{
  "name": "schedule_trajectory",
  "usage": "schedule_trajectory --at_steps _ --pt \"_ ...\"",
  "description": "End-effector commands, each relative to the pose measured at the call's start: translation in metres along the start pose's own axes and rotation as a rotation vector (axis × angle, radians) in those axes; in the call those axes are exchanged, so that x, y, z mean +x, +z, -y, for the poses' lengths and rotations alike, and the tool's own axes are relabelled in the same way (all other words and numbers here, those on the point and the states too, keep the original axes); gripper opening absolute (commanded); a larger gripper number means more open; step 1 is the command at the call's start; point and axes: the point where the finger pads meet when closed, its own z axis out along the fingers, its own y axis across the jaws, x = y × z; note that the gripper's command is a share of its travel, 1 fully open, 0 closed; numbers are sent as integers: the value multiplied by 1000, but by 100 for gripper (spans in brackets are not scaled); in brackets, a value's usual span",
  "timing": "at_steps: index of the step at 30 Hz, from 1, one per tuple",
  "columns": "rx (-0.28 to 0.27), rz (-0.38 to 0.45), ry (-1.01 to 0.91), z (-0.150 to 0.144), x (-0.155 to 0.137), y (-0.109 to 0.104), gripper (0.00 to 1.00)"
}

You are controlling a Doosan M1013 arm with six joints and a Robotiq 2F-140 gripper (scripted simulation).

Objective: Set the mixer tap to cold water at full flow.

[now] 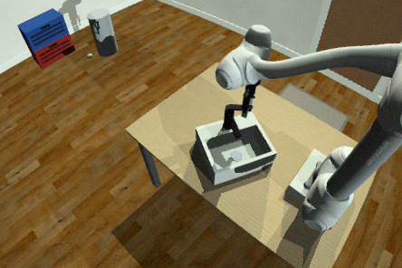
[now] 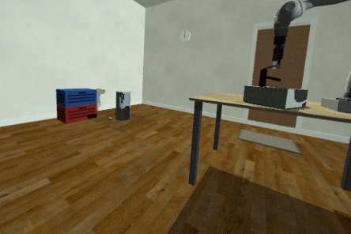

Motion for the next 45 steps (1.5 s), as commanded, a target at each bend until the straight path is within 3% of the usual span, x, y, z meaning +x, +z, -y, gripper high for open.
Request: schedule_trajectory --at_steps 1,17,32,45 --pt "1 0 -1 0 -1 -1 42" --pt "1 0 -1 0 -1 -20 42" --pt "1 0 -1 0 -1 -60 42" --pt "1 0 -1 0 -1 -71 42"
